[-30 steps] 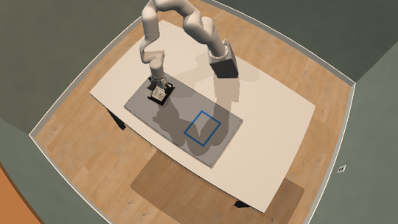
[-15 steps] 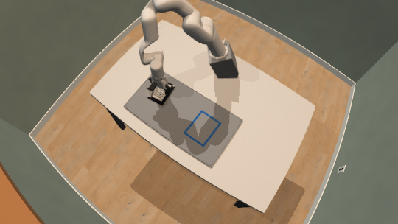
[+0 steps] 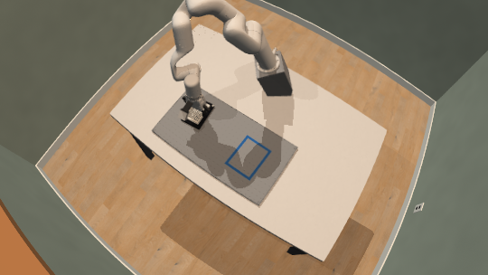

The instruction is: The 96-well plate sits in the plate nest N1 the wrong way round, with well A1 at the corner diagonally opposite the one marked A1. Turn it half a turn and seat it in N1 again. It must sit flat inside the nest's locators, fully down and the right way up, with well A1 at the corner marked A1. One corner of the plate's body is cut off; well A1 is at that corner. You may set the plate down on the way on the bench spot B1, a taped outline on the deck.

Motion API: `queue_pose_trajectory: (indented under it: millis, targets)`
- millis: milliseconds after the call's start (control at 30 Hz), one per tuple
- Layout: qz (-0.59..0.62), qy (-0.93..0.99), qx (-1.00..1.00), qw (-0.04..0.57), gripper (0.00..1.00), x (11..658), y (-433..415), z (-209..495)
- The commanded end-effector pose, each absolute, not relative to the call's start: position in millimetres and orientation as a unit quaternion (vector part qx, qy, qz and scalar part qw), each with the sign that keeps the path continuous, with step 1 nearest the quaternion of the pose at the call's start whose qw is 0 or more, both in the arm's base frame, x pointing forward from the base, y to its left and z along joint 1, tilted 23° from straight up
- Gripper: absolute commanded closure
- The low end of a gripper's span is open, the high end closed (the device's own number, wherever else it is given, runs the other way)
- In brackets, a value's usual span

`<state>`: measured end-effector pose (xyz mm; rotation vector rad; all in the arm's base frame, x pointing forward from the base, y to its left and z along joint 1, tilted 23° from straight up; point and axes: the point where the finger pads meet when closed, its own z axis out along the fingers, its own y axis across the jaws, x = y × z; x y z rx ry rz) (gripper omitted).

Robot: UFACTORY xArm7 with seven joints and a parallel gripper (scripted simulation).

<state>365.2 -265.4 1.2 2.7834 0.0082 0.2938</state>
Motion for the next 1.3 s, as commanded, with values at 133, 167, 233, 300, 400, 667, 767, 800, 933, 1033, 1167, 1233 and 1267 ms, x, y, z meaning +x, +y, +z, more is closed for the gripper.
queue_pose_trajectory:
  millis: [133, 167, 233, 300, 400, 667, 767, 800, 933, 1033, 1167, 1233, 1267]
  targets:
    - [0.105, 0.003, 0.98, 0.171, 0.0, 366.3, -265.8, 1.6]
    - [0.105, 0.003, 0.98, 0.171, 0.0, 366.3, -265.8, 1.6]
    - [0.105, 0.003, 0.98, 0.171, 0.0, 366.3, -265.8, 1.6]
    - [0.105, 0.003, 0.98, 0.171, 0.0, 366.3, -265.8, 1.6]
    - [0.105, 0.003, 0.98, 0.171, 0.0, 366.3, -265.8, 1.6]
    - [0.105, 0.003, 0.98, 0.171, 1.0, 366.1, -265.6, 2.1]
    - [0.105, 0.003, 0.98, 0.171, 1.0, 366.1, -265.6, 2.2]
    - [0.105, 0.003, 0.98, 0.171, 1.0, 366.1, -265.6, 2.2]
    - [0.105, 0.003, 0.98, 0.171, 1.0, 366.1, -265.6, 2.1]
    - [0.105, 0.003, 0.98, 0.171, 1.0, 366.1, -265.6, 2.1]
    - [0.105, 0.003, 0.98, 0.171, 1.0, 366.1, -265.6, 2.1]
    - [0.105, 0.003, 0.98, 0.171, 1.0, 366.1, -265.6, 2.1]
    - [0.105, 0.003, 0.98, 0.171, 1.0, 366.1, -265.6, 2.1]
